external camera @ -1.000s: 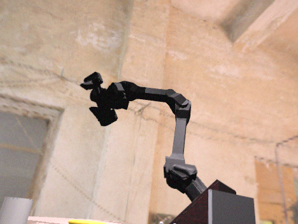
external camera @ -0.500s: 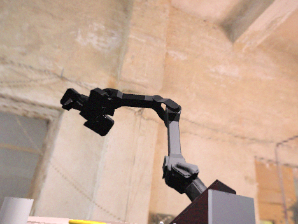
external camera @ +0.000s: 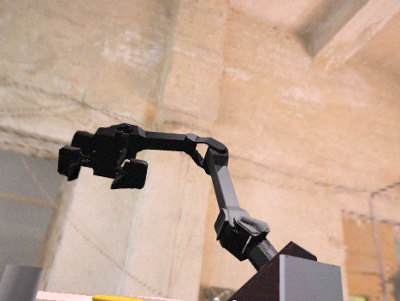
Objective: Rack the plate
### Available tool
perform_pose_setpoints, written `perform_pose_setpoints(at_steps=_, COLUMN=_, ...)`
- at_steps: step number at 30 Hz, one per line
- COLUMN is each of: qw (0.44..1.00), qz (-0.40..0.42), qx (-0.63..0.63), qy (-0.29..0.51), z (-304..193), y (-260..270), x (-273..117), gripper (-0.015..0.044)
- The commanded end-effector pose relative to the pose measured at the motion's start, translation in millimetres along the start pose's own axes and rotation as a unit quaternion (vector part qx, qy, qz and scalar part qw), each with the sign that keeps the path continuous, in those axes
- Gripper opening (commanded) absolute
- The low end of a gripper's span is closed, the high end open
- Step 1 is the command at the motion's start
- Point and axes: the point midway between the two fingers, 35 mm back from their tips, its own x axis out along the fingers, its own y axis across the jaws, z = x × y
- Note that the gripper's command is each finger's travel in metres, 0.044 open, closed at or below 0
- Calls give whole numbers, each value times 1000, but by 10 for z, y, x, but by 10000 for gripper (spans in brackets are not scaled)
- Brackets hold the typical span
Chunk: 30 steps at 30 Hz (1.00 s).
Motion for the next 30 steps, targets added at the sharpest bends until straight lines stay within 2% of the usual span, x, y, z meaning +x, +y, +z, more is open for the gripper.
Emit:
perform_pose_setpoints(at_steps=1, qw=998, qz=32, qx=44, qy=26, z=-38, y=66, x=242, gripper=400)
perform_pose_setpoints(at_steps=16, qw=956, qz=86, qx=208, qy=189, z=-107, y=418, x=1080, gripper=400)
perform_pose_setpoints(at_steps=23, qw=923, qz=62, qx=261, qy=276, z=-97, y=644, x=1415, gripper=400)
perform_pose_setpoints(at_steps=30, qw=888, qz=0, qx=297, qy=352, z=-57, y=895, x=1698, gripper=400)
